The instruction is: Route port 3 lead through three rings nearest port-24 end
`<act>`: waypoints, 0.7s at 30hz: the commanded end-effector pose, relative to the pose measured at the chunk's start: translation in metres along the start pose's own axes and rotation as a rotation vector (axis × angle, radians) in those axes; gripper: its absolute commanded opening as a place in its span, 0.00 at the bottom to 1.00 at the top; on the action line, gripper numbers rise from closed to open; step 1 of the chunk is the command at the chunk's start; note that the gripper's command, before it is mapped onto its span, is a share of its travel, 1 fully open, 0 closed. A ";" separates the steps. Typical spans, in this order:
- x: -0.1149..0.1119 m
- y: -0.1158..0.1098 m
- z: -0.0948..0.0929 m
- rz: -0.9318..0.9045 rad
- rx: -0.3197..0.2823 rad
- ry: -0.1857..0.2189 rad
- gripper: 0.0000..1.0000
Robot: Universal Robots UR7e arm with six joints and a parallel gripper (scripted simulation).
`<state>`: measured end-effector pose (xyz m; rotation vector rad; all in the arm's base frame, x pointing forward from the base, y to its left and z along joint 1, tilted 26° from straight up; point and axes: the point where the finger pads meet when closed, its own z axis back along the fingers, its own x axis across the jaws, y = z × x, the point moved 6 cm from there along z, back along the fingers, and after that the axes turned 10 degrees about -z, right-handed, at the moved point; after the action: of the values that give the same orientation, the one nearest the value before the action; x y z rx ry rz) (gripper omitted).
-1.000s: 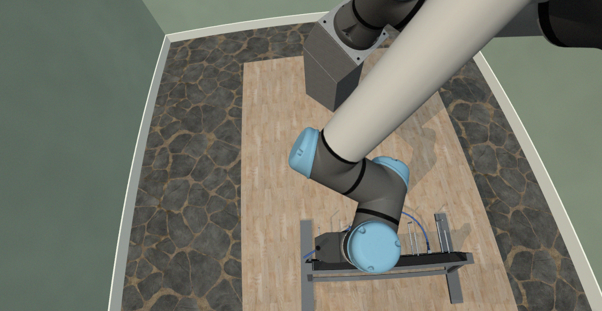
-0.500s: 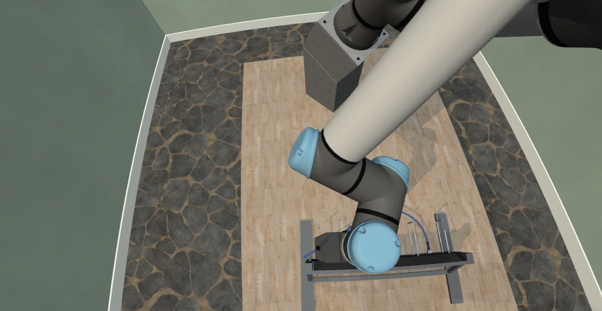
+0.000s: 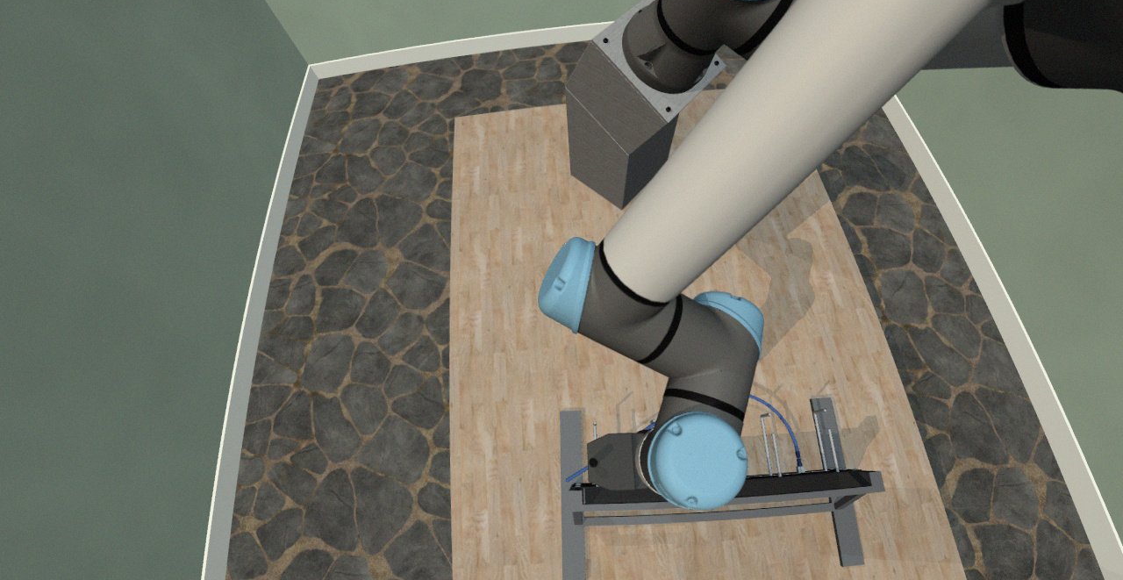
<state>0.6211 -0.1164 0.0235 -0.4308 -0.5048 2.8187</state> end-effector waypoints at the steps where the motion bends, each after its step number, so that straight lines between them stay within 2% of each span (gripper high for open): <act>1: 0.000 0.000 0.001 -0.001 0.000 0.001 0.00; 8: 0.003 -0.006 0.001 -0.002 0.000 0.000 0.00; 11: 0.015 -0.030 -0.001 -0.017 0.002 -0.002 0.00; 13: 0.015 -0.030 -0.001 -0.017 0.002 -0.002 0.00; 15: 0.030 -0.058 -0.002 -0.035 0.004 -0.003 0.00; 21: 0.054 -0.096 -0.003 -0.061 0.005 -0.003 0.00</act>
<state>0.6062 -0.0603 0.0335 -0.4120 -0.5050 2.7940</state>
